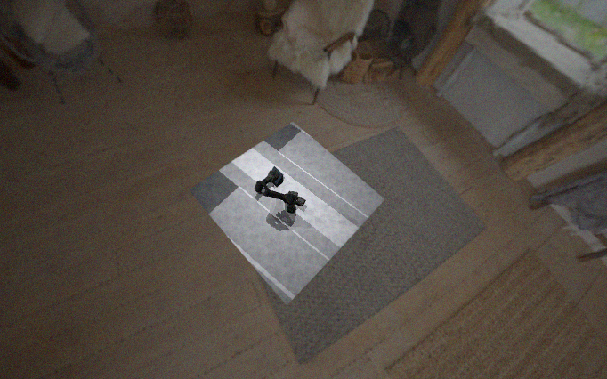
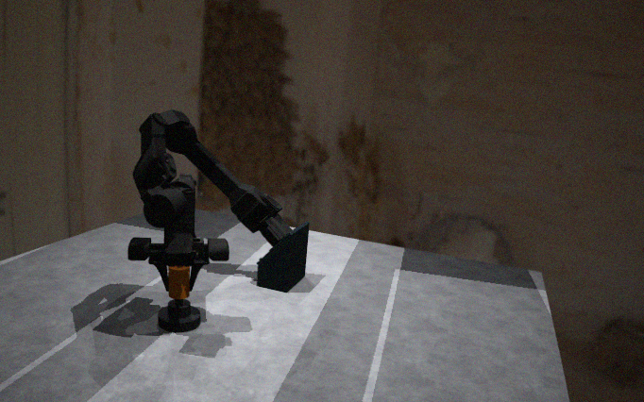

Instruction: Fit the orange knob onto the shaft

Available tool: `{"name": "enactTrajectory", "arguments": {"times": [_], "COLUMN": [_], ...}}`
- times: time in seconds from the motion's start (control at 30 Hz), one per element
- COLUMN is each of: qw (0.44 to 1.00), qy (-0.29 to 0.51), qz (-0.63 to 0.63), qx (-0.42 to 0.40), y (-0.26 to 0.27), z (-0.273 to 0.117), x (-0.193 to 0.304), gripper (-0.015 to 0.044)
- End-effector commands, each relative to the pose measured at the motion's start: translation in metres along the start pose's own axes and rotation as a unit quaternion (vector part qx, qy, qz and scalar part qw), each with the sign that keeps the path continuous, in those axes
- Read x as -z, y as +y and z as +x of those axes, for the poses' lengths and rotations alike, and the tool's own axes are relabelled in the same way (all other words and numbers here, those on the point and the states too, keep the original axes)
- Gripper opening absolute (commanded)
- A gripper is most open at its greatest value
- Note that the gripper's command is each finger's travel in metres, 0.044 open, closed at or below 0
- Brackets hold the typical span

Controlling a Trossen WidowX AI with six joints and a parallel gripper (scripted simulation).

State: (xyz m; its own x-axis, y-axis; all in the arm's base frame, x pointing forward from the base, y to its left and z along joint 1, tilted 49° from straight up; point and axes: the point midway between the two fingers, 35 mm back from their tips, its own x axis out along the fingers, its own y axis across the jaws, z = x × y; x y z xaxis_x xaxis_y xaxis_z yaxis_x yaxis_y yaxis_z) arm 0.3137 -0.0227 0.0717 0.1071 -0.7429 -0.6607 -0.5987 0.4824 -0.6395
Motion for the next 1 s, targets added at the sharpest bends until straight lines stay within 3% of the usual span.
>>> {"name": "enactTrajectory", "arguments": {"times": [0.0, 0.37, 0.97], "qw": [1.000, 0.994, 0.994], "qy": [0.000, 0.000, 0.000], "qz": [-0.002, -0.105, -0.106], "qx": [0.002, 0.002, 0.002], "y": [-0.0003, -0.0013, -0.0007], "z": [-0.0029, -0.0040, 0.0005], "x": [-0.0002, -0.0015, -0.0003], "gripper": [0.0000, 0.0000, 0.0000]}}
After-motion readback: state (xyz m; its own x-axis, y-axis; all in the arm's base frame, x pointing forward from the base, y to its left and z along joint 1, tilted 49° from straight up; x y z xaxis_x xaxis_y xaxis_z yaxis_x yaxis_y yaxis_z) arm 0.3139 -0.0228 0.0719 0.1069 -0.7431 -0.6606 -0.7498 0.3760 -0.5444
